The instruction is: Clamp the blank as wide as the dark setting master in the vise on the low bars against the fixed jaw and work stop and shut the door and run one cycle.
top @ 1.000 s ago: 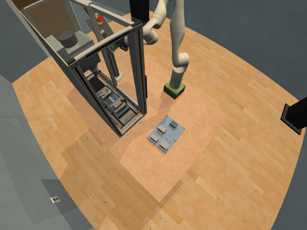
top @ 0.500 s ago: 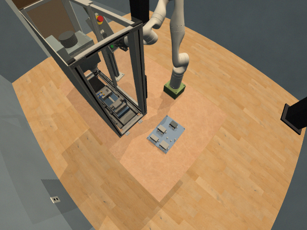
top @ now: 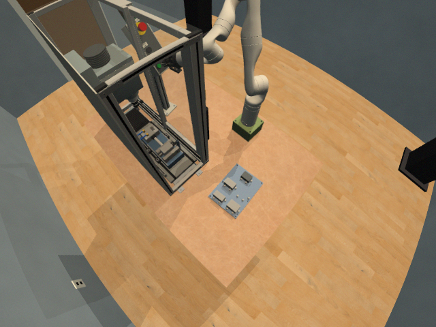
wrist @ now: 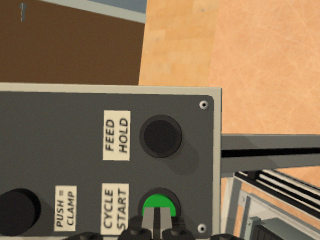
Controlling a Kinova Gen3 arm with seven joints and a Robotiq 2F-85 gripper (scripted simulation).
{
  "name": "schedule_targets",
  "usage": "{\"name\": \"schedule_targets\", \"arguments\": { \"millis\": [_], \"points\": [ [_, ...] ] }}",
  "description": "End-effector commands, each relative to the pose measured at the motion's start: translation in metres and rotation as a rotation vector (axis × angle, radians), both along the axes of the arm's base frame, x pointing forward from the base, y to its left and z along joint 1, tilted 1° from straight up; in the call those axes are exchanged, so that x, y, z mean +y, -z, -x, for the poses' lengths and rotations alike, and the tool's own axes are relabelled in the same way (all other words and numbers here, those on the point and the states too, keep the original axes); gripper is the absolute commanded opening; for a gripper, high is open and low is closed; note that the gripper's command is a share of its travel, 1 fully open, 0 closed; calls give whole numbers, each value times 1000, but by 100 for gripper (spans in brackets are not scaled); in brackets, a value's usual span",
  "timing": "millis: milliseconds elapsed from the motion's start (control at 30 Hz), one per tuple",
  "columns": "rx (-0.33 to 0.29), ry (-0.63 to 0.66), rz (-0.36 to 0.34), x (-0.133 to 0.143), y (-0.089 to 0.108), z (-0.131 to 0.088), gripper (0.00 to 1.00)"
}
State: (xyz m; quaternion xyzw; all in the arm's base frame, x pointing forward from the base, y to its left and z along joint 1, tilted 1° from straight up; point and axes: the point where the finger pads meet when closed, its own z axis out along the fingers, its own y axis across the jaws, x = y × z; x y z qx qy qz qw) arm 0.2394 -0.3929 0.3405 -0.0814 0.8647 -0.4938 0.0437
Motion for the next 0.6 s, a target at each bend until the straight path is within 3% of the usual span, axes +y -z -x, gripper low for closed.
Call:
{"name": "schedule_targets", "arguments": {
  "millis": [0,567],
  "points": [
    [-8,-6,-2,1,1,-3,10],
    [-8,-6,-2,-2,2,-3,10]
  ]
}}
